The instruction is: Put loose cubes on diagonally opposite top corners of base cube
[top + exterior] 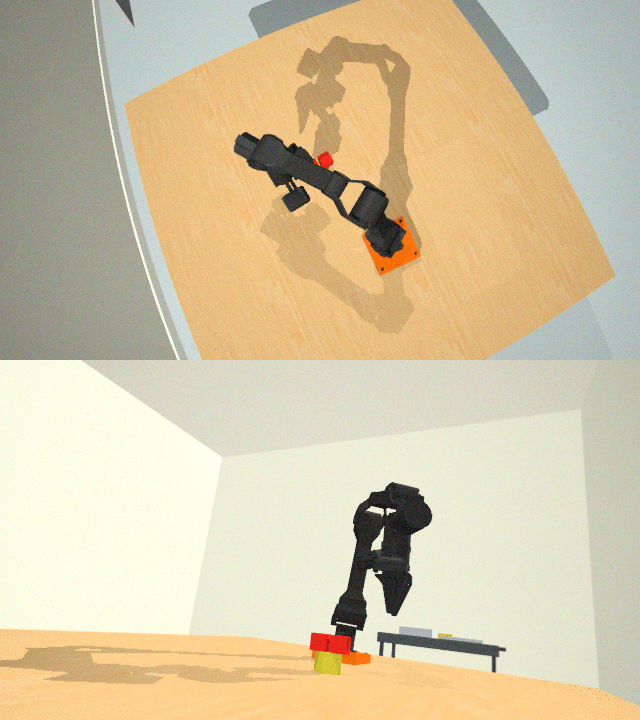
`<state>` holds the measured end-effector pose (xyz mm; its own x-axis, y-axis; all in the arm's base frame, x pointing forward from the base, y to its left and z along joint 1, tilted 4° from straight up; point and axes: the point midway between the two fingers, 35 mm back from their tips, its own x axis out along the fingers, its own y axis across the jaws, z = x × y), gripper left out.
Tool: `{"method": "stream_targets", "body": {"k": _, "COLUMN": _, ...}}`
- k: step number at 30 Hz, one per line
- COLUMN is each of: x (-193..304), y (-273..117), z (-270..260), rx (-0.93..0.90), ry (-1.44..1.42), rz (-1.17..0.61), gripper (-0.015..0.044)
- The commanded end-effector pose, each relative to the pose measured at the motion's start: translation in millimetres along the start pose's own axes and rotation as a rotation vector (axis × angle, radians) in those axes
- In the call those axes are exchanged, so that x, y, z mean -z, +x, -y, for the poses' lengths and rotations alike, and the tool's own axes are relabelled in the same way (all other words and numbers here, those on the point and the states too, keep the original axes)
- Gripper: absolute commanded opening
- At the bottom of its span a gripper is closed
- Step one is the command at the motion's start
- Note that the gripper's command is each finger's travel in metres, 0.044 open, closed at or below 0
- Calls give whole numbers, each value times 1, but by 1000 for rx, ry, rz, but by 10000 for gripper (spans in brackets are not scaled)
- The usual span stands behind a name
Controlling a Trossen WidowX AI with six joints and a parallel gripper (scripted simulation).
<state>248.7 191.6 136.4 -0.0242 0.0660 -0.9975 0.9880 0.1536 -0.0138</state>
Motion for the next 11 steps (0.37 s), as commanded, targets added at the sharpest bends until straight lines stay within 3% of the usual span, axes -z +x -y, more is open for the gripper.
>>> {"method": "stream_targets", "body": {"k": 1, "x": 6, "y": -1, "z": 3, "rx": 2, "ry": 23, "rz": 0, "gripper": 400}}
{"method": "stream_targets", "body": {"k": 11, "x": 6, "y": -1, "z": 3, "rx": 2, "ry": 23, "rz": 0, "gripper": 400}}
